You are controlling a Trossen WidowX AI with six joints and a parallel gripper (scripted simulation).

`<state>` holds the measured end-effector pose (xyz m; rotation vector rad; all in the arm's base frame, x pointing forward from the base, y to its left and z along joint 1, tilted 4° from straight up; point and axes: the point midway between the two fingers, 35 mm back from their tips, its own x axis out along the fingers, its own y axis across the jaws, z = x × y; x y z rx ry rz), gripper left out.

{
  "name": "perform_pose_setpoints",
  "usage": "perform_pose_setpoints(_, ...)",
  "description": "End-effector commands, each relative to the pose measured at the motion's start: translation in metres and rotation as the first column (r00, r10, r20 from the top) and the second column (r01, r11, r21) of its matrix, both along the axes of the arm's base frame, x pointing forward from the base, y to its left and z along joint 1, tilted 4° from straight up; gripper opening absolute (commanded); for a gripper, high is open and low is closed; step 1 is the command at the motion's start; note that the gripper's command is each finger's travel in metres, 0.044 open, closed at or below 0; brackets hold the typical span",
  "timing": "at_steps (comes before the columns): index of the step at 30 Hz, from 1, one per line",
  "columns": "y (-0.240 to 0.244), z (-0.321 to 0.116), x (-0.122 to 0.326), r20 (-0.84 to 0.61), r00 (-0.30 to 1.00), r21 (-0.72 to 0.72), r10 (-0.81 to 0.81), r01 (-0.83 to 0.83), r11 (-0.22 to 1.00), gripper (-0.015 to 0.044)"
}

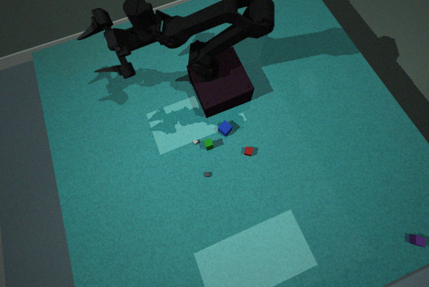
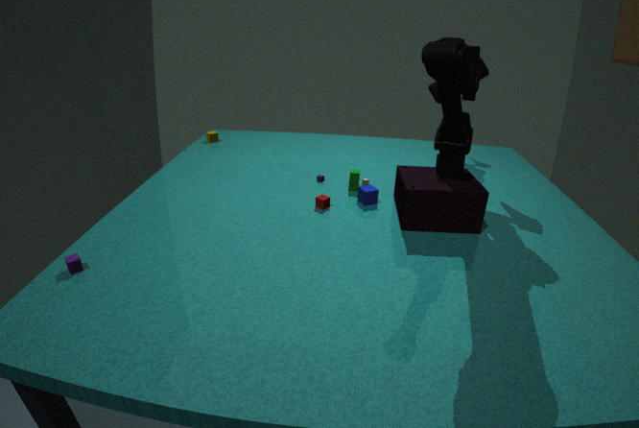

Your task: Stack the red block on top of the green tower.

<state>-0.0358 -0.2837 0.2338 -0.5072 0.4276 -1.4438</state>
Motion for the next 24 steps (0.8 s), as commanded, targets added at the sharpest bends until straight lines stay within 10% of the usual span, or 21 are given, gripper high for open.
perform_pose_setpoints(1,-0.013,-0.008,0.025,0.088,0.994,0.086,0.071,-0.079,0.993,0.0440)
perform_pose_setpoints(24,-0.013,-0.063,0.182,0.455,0.856,0.484,0.245,-0.469,0.739,0.0440)
